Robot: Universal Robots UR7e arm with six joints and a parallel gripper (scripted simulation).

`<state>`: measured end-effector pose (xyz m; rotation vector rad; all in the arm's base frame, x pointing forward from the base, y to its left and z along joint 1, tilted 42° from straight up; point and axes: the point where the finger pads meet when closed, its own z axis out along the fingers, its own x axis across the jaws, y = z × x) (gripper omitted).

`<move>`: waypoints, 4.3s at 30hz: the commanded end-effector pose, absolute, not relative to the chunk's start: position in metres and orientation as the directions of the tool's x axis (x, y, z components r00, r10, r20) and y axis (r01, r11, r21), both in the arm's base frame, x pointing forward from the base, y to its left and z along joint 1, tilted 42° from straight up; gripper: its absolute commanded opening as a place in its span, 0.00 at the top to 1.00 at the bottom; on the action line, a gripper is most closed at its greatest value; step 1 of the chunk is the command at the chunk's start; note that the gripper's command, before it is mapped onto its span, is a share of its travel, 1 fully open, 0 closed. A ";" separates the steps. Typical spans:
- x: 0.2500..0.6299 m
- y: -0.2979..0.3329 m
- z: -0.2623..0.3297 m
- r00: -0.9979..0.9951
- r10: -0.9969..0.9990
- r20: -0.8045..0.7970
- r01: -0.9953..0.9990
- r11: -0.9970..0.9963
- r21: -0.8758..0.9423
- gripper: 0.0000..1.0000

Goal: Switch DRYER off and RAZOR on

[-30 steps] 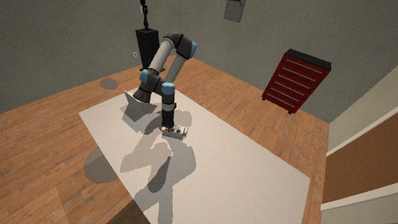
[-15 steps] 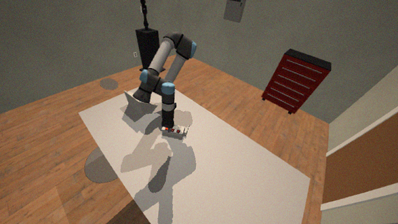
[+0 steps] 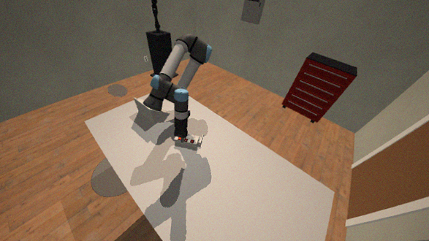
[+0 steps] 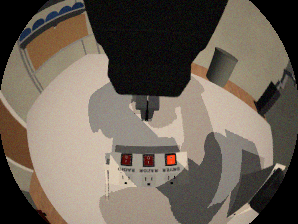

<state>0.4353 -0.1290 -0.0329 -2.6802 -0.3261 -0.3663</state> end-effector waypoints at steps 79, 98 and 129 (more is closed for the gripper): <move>0.440 -0.070 -0.098 0.938 0.171 0.302 0.280 -0.887 -0.367 1.00; 0.437 -0.119 -0.045 0.938 0.171 0.302 0.279 -0.888 -0.366 1.00; 0.435 -0.128 -0.033 0.938 0.171 0.303 0.280 -0.888 -0.366 1.00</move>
